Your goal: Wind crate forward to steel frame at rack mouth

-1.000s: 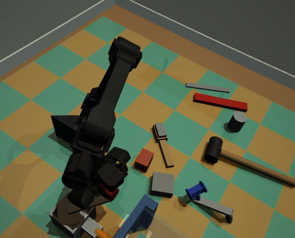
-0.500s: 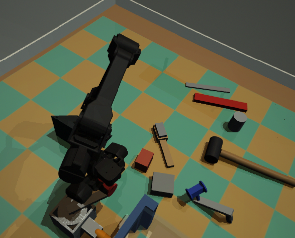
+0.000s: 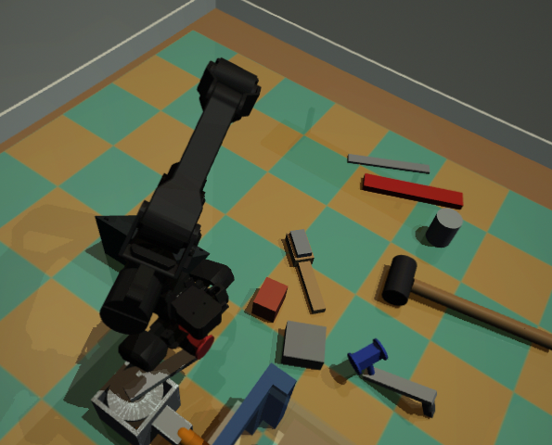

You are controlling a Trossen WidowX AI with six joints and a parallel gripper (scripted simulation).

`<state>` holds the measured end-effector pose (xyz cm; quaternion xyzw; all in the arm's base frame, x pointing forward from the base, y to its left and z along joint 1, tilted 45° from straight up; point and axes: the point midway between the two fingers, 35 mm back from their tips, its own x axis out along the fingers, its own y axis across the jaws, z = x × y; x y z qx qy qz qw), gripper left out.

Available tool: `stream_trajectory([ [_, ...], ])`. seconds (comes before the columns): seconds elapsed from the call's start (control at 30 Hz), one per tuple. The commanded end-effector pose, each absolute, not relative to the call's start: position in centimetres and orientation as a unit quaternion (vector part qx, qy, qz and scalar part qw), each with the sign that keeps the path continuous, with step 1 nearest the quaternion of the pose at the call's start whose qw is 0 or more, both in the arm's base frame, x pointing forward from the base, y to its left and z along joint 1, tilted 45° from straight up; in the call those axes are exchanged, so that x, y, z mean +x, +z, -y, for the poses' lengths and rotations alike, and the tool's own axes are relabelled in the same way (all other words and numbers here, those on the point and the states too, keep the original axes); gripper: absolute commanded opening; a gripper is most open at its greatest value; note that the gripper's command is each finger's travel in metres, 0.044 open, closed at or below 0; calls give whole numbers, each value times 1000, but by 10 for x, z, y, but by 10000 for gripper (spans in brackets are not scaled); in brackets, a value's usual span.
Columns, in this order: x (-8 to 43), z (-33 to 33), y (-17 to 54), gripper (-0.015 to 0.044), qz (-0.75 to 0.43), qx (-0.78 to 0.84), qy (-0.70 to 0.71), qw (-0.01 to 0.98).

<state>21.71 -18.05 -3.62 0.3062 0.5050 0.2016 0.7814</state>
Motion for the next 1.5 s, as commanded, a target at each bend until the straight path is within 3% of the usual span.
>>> stream_trajectory([
  [0.0, 202, 177, -37, 0, -516, 315, 199, 772],
  [1.47, 152, 183, -40, 0, -517, 315, 198, 771],
])
